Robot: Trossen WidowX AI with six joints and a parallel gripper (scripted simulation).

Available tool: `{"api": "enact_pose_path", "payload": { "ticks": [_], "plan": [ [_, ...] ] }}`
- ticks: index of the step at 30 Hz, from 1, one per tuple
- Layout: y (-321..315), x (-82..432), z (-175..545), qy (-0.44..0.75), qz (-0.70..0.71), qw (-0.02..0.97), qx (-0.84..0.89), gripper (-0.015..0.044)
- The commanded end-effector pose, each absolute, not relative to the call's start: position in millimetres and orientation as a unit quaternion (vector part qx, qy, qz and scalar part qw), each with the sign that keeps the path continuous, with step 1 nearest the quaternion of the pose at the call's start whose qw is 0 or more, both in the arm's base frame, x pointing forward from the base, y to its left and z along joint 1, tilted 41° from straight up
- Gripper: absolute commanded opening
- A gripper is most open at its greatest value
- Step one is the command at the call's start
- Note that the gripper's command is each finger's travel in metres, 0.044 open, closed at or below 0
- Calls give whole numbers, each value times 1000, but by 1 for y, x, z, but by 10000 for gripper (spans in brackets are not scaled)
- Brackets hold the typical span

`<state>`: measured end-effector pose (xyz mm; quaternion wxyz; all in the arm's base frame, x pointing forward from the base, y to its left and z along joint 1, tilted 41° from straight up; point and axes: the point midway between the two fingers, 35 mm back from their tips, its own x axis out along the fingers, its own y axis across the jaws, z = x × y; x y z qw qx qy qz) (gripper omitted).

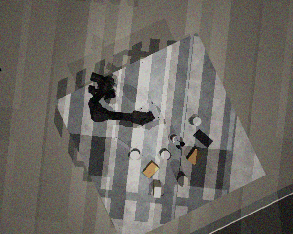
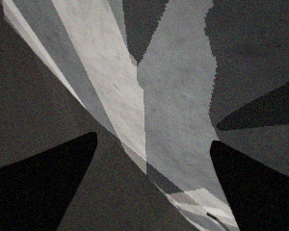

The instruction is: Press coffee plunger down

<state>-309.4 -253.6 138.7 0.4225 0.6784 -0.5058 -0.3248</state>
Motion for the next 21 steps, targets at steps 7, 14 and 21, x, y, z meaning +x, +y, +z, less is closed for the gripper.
{"api": "enact_pose_path", "payload": {
  "ticks": [7, 14, 21],
  "plan": [
    [-262, -308, 150, -485, -360, 453, 656, 440],
    [-295, -289, 187, -407, -440, 543, 588, 440],
    [-326, -254, 214, -324, -486, 630, 512, 440]
  ]
}}
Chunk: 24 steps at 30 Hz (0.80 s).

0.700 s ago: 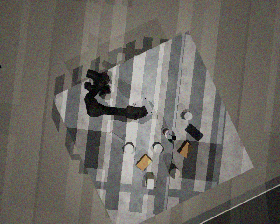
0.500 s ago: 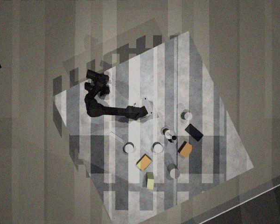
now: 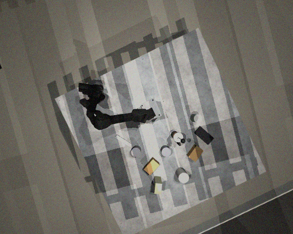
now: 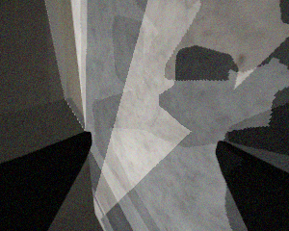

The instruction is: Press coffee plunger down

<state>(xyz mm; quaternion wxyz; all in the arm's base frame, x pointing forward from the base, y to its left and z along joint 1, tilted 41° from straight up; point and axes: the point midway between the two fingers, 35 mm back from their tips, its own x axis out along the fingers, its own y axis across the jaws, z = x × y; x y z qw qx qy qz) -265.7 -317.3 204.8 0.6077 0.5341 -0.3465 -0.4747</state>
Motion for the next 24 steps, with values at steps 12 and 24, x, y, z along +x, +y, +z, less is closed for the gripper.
{"api": "enact_pose_path", "payload": {
  "ticks": [12, 24],
  "plan": [
    [-396, -125, 268, -233, -463, 705, 484, 440],
    [-409, 21, 284, -131, -436, 775, 439, 440]
  ]
}}
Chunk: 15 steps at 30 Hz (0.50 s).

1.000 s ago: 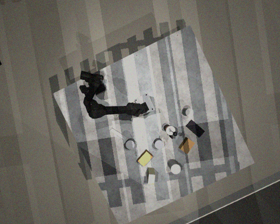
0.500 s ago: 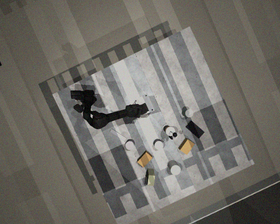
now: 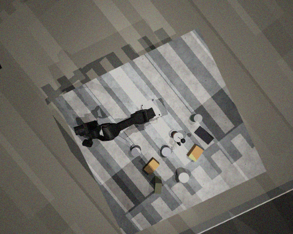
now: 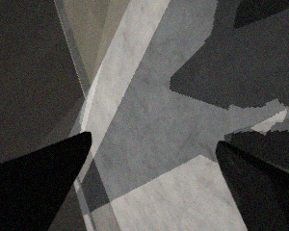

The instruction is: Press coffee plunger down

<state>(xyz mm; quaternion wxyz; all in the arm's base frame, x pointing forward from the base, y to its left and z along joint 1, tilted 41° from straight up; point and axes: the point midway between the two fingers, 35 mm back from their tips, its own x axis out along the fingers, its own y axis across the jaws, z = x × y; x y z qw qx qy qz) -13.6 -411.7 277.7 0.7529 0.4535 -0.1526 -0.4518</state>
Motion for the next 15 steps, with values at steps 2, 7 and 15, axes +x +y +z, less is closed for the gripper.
{"api": "enact_pose_path", "payload": {
  "ticks": [2, 7, 15],
  "plan": [
    [-408, 52, 276, -109, -425, 780, 446, 440],
    [-388, 130, 257, -47, -386, 798, 460, 440],
    [-324, 243, 222, 73, -334, 826, 447, 440]
  ]
}}
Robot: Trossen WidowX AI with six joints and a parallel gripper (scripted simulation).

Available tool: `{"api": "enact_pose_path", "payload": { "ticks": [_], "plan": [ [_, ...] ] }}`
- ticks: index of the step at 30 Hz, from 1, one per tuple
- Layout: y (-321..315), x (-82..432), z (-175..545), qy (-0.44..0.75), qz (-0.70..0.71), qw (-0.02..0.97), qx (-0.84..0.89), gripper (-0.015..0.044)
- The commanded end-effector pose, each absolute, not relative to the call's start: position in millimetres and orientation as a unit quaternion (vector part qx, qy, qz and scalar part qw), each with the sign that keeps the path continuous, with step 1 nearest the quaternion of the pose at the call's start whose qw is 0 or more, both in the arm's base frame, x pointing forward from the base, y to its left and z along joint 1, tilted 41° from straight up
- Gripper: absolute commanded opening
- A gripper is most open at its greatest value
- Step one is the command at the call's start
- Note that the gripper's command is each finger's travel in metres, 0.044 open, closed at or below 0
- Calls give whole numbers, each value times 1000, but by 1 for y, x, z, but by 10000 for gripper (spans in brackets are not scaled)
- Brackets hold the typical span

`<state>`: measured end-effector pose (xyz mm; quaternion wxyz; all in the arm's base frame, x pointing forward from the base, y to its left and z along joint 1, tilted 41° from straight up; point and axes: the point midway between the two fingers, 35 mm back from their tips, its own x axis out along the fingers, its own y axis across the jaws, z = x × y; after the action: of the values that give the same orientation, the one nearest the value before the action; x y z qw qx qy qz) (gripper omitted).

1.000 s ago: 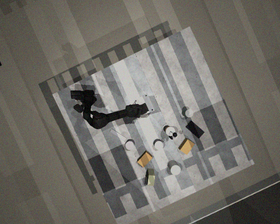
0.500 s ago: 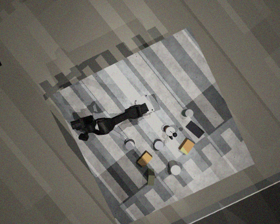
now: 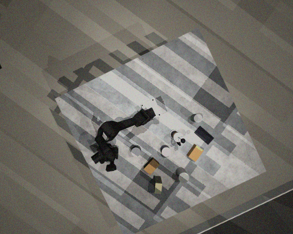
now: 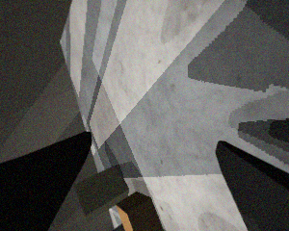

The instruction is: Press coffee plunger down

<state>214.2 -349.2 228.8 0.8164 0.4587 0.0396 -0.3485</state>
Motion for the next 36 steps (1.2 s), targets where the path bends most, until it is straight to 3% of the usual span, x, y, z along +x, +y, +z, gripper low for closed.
{"api": "enact_pose_path", "payload": {
  "ticks": [1, 9, 17, 27, 36],
  "plan": [
    [-314, 255, 217, 89, -328, 829, 445, 440],
    [-210, 330, 179, 218, -273, 850, 394, 440],
    [-94, 358, 147, 334, -213, 870, 293, 440],
    [39, 336, 118, 427, -122, 890, 104, 440],
    [126, 283, 107, 432, -36, 895, -106, 440]
  ]
}}
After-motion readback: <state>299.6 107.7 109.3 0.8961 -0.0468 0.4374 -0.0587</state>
